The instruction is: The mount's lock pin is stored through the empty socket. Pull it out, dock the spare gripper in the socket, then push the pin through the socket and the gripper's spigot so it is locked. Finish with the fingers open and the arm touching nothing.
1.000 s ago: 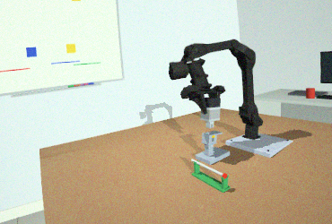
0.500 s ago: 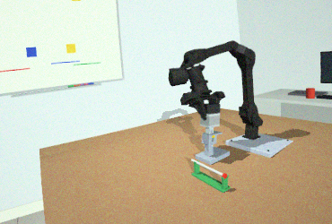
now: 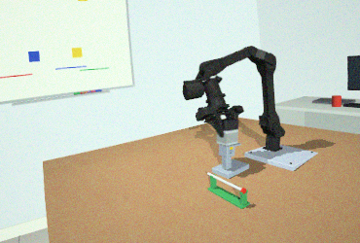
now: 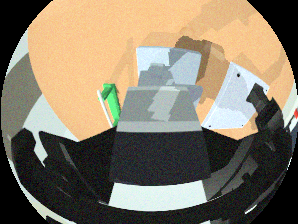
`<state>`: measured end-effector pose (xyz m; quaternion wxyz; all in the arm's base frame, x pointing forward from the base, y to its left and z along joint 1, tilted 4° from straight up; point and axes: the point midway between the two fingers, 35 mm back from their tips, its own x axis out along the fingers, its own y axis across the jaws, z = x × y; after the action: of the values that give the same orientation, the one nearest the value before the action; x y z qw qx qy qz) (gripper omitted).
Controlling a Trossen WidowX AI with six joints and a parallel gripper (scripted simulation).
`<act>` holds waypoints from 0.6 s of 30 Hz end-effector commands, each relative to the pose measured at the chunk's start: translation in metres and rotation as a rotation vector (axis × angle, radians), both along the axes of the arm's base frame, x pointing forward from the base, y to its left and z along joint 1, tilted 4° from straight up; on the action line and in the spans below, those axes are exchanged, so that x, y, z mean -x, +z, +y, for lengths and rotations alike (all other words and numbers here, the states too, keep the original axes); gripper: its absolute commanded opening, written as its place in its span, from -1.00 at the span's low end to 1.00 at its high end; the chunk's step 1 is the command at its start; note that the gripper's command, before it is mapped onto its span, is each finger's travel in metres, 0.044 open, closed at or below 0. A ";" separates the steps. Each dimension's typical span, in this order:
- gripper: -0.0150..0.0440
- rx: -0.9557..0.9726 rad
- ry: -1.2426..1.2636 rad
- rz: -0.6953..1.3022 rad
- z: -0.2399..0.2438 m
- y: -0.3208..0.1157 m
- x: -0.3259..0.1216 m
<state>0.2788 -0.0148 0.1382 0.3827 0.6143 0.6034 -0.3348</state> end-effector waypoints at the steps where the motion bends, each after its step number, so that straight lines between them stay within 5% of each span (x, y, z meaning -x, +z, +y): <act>1: -0.49 -0.007 -0.002 -0.006 0.001 -0.004 -0.002; 16: -0.49 -0.001 0.000 0.000 0.000 -0.006 0.000; 18: -0.31 -0.001 0.000 0.000 0.000 -0.006 0.000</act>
<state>0.2787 -0.0147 0.1321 0.3821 0.6145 0.6035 -0.3348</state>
